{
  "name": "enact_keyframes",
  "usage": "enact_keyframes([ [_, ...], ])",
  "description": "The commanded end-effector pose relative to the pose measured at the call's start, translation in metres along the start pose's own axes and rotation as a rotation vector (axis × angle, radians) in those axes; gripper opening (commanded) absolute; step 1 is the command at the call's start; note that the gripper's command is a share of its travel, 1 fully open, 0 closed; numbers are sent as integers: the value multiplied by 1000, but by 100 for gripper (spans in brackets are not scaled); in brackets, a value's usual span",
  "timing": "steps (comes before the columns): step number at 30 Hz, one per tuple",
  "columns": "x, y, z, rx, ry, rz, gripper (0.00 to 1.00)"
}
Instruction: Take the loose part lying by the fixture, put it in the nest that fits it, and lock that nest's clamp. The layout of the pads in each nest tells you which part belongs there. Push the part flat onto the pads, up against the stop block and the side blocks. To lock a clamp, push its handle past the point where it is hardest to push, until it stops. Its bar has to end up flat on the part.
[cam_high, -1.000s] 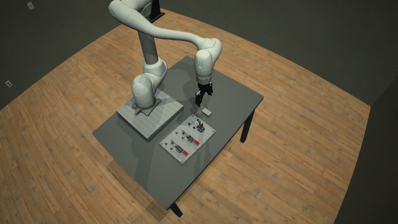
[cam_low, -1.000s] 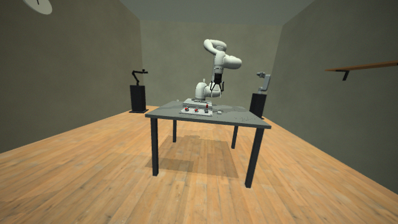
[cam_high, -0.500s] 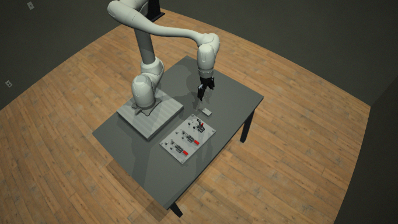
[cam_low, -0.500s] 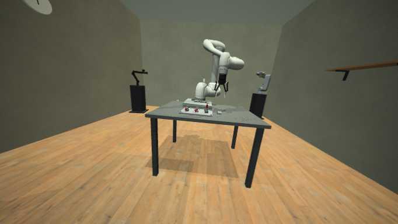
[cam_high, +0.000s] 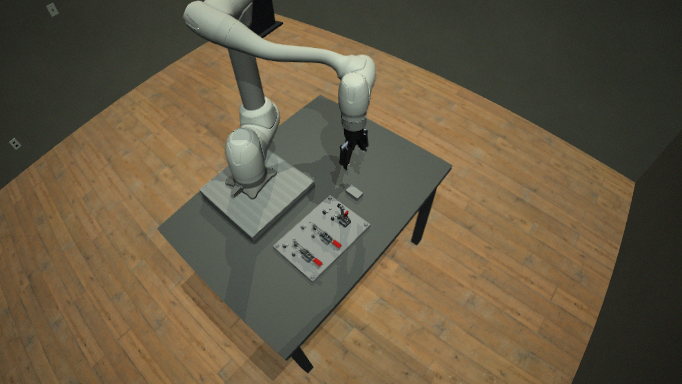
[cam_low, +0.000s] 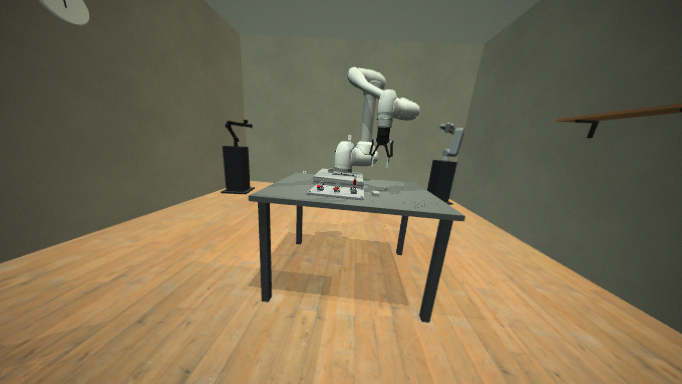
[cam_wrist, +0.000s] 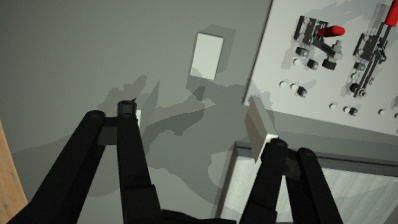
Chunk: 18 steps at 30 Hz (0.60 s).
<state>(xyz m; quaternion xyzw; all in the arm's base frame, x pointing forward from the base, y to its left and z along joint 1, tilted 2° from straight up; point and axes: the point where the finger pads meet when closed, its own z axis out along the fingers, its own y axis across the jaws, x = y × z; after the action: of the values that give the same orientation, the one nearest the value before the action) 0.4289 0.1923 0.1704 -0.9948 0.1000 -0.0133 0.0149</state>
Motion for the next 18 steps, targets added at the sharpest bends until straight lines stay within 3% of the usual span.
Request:
enact_keyframes([
  [1, 0, 0, 0, 0, 0, 0, 62],
  [18, 0, 0, 0, 0, 0, 6, 62],
])
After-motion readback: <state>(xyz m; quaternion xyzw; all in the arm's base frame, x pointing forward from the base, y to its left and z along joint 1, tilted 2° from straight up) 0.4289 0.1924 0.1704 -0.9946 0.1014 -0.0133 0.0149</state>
